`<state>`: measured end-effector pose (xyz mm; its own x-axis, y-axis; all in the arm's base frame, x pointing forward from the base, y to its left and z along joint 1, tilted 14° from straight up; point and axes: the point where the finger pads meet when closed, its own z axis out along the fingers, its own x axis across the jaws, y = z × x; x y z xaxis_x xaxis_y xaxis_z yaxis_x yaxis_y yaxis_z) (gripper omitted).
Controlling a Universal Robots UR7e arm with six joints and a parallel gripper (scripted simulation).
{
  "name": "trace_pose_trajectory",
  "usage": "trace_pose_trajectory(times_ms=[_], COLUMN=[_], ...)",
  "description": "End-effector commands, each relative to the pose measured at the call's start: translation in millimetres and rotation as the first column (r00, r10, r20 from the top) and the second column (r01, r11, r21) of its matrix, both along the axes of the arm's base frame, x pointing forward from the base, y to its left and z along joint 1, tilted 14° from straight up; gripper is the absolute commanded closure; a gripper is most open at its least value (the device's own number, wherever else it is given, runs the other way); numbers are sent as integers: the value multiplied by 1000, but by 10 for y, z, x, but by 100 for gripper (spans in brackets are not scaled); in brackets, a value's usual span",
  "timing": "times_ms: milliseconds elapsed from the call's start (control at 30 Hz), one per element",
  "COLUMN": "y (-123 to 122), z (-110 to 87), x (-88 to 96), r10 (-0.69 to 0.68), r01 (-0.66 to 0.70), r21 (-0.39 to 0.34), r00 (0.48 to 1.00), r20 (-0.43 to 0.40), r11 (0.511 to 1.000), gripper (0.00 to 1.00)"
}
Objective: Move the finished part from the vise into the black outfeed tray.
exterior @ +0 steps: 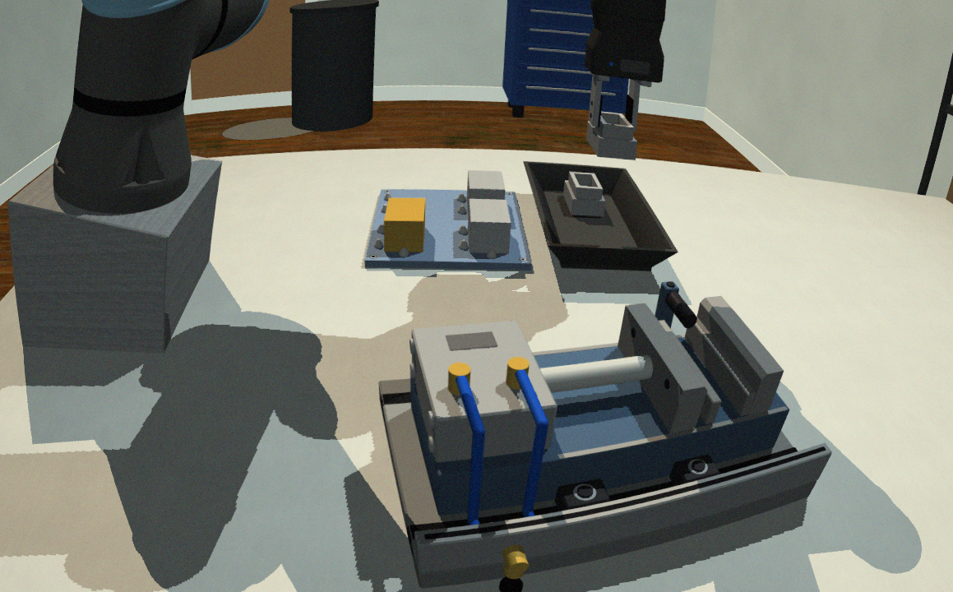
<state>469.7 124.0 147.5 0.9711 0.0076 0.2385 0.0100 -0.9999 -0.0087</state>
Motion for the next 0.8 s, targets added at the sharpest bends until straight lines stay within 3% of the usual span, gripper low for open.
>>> trace_pose_trajectory(times_ms=[0,767], y=[0,1], z=[6,-16], x=[3,9], r10=[0,0], r01=[0,0], r21=[0,0], r00=[1000,1000], r20=[2,1], r11=[1000,1000], gripper=[100,100])
